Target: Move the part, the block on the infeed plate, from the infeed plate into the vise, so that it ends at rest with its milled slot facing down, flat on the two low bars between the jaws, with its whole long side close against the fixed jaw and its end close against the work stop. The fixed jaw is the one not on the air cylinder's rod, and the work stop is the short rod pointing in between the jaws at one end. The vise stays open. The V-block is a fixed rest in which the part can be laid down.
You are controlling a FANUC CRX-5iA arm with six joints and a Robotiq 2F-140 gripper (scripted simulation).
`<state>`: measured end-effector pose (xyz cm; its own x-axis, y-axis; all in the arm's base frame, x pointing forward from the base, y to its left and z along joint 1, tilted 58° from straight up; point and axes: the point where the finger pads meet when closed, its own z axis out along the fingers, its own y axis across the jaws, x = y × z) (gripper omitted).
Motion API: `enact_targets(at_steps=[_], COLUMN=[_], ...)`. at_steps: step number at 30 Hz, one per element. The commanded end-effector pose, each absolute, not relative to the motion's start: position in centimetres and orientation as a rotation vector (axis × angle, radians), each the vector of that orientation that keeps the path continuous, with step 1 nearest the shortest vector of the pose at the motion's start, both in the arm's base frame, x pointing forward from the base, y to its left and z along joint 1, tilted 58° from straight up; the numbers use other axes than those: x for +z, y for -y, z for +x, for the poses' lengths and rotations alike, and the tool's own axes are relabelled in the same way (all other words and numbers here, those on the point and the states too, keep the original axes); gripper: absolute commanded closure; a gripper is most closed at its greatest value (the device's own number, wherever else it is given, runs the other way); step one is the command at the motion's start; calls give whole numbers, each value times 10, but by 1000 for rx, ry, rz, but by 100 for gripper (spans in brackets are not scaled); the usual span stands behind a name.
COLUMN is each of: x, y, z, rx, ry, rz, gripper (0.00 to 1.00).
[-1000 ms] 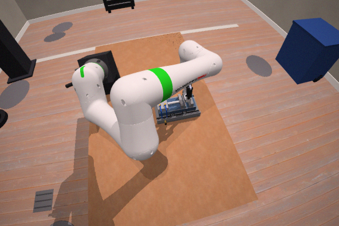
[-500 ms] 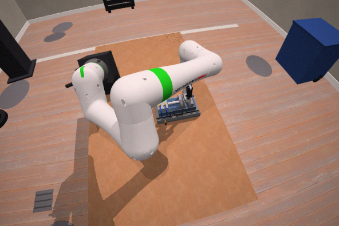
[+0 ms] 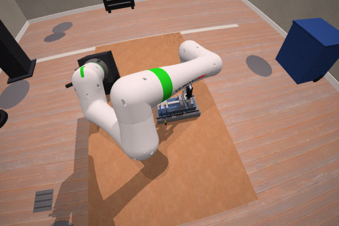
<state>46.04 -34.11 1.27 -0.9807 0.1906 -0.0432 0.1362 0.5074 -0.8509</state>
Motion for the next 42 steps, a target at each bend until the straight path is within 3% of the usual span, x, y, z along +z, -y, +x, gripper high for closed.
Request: enact_targets(at_steps=[1,42], x=[12,1], y=[342,360], z=[461,458], rx=[1504,1504], ry=[2679,2678], rz=[-290,-288], gripper=[100,100])
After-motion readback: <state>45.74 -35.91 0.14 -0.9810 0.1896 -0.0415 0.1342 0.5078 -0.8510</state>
